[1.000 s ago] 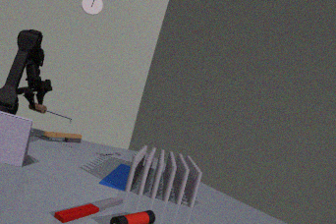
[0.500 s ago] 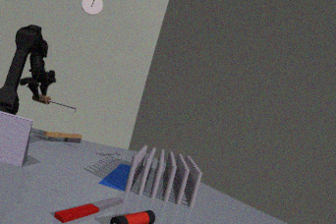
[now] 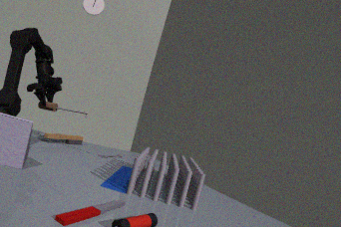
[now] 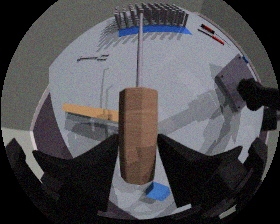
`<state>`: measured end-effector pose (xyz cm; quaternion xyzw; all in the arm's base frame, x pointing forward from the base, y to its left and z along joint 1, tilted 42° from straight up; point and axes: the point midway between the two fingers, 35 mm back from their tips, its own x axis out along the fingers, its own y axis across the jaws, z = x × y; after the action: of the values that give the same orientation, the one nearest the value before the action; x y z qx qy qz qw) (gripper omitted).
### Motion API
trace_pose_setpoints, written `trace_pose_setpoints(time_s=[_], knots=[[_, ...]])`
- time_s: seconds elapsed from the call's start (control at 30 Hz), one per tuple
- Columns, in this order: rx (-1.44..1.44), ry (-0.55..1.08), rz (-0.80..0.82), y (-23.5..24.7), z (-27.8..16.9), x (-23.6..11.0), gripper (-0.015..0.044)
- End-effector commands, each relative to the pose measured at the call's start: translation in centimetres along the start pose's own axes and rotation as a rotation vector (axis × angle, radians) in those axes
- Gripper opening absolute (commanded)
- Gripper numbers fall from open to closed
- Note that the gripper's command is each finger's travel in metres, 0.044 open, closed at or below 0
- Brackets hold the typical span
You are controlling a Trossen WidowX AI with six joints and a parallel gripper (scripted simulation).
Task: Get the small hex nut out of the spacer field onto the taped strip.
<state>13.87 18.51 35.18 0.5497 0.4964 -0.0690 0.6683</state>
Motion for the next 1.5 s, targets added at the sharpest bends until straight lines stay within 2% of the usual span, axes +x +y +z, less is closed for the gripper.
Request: trace_pose_setpoints(time_s=[0.0,0.7,1.47], knots=[[-0.020,-0.015,-0.028,-0.2,0.9,0.9,0.0000],[-0.059,-0.031,-0.169,-1.3,6.3,4.9,0.0000],[-0.100,0.056,-0.257,-3.7,13.0,8.2,0.0000]])
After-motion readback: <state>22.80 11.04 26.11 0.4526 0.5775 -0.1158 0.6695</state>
